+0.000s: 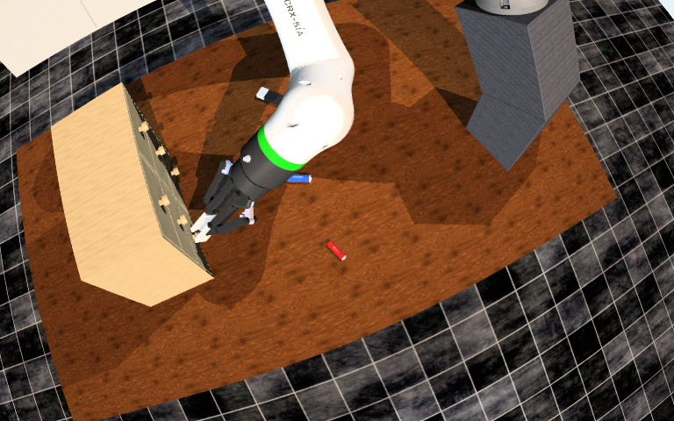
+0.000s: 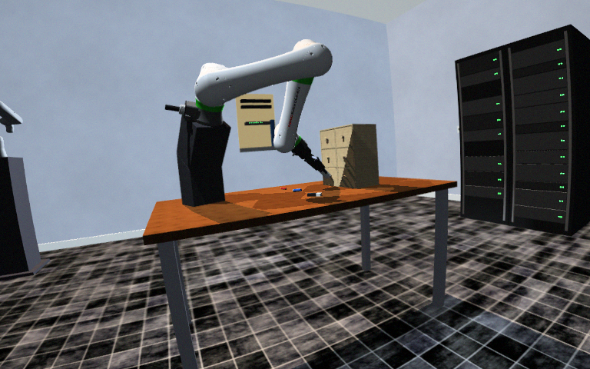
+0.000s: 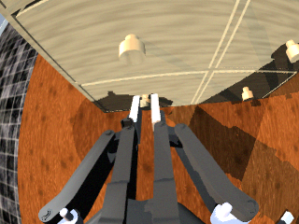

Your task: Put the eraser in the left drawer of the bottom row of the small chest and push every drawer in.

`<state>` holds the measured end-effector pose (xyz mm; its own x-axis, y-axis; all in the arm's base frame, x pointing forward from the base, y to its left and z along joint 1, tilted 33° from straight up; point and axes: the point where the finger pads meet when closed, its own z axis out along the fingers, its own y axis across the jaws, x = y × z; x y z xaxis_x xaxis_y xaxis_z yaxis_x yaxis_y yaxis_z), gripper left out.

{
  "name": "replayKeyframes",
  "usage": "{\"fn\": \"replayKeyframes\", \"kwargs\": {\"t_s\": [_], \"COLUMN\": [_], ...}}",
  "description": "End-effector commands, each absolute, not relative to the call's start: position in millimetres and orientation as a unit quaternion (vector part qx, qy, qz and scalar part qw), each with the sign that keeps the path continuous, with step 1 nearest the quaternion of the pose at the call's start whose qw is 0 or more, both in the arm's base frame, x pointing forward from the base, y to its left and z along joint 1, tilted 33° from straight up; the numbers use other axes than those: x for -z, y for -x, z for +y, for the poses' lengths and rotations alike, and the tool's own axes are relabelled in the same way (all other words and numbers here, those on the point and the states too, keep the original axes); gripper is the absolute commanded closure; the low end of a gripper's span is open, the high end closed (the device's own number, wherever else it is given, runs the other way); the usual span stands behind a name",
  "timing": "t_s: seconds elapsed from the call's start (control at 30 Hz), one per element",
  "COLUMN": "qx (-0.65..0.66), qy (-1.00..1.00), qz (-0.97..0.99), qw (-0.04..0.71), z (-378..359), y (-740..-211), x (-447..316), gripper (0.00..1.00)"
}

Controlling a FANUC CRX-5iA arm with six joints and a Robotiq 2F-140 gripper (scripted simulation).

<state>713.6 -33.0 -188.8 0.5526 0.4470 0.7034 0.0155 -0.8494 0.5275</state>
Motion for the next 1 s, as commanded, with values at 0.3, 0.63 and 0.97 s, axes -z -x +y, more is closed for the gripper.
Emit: {"fn": "replayKeyframes", "kwargs": {"t_s": [0.3,0.63,0.97], "qx": [-0.453,-0.453,-0.453], "qy": [-0.848,-0.848,-0.848], "qz": [0.136,0.136,0.136], "qw": [0.238,0.238,0.238], "z": [-33.0,-33.7,-34.7], "y": [-712.2,-706.4,-698.2], "x": [189.0,190.0,191.3], "gripper": [0.92,0.92,0.92]}}
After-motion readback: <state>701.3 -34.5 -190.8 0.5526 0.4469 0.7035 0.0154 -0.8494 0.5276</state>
